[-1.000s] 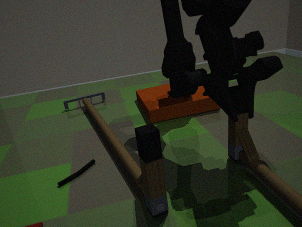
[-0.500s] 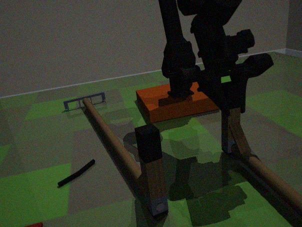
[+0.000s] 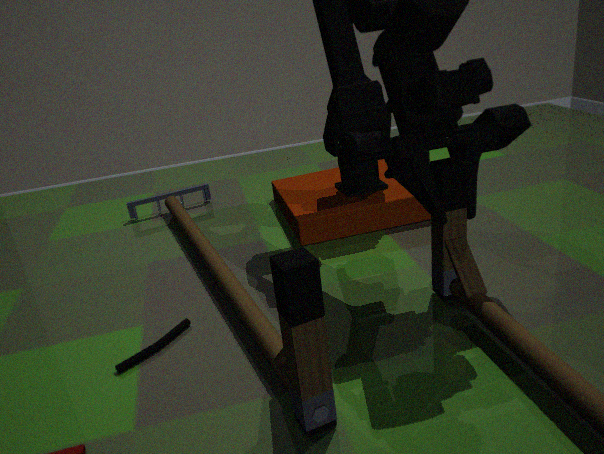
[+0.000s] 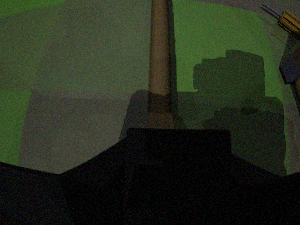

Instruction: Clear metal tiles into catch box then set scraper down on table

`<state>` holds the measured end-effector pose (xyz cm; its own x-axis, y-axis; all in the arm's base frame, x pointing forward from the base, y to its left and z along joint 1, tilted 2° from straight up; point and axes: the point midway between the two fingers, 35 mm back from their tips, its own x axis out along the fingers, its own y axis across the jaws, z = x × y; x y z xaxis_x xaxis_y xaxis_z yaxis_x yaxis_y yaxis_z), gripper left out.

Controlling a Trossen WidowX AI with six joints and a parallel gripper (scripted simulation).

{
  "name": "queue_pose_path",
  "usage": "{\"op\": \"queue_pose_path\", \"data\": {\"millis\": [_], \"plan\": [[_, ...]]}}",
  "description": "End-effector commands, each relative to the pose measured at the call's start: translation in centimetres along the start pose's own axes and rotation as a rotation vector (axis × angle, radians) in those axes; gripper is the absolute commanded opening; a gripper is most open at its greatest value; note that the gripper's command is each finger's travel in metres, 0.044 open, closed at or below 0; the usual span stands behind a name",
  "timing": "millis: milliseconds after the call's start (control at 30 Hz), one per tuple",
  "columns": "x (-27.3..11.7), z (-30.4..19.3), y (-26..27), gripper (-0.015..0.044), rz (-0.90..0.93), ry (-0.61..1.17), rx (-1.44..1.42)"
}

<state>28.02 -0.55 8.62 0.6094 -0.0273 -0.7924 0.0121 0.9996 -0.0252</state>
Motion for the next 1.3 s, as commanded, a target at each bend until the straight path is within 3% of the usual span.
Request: {"op": "queue_pose_path", "data": {"millis": [0, 1267], "plan": [[-0.4, -0.3, -0.1, 0.0000, -0.004, -0.010, 0.007], [-0.8, -0.9, -4.0, 0.0000, -0.014, -0.003, 0.012]]}}
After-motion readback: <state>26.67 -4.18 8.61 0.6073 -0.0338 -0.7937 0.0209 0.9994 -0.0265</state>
